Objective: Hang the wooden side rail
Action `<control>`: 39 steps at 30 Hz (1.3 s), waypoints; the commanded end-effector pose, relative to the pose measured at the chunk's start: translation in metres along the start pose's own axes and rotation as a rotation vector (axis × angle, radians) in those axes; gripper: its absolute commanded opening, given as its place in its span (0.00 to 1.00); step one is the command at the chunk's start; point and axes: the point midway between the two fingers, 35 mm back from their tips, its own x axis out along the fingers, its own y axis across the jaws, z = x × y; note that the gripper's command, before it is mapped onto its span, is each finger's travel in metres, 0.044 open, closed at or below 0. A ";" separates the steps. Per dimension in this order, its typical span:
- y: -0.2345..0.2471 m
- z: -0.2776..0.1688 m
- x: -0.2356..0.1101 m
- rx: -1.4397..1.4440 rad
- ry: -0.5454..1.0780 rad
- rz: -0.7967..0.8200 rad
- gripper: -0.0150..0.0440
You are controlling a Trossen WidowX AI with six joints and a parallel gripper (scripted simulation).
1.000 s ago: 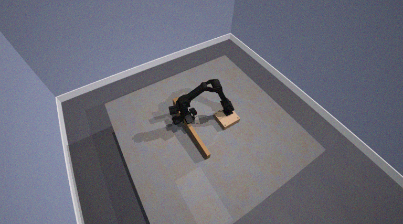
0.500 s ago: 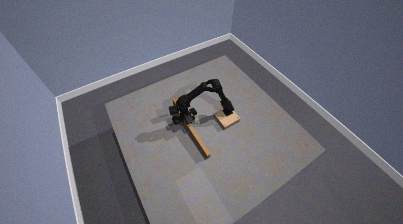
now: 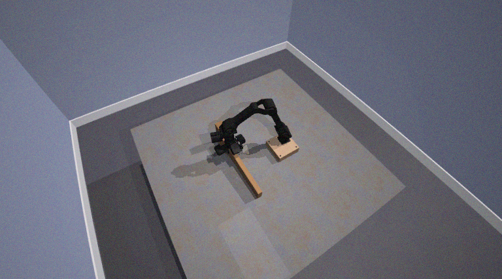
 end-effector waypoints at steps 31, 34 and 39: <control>-0.002 0.028 -0.040 -0.007 -0.002 -0.008 1.00; -0.002 0.028 -0.040 -0.007 -0.002 -0.008 1.00; -0.002 0.028 -0.040 -0.007 -0.002 -0.008 1.00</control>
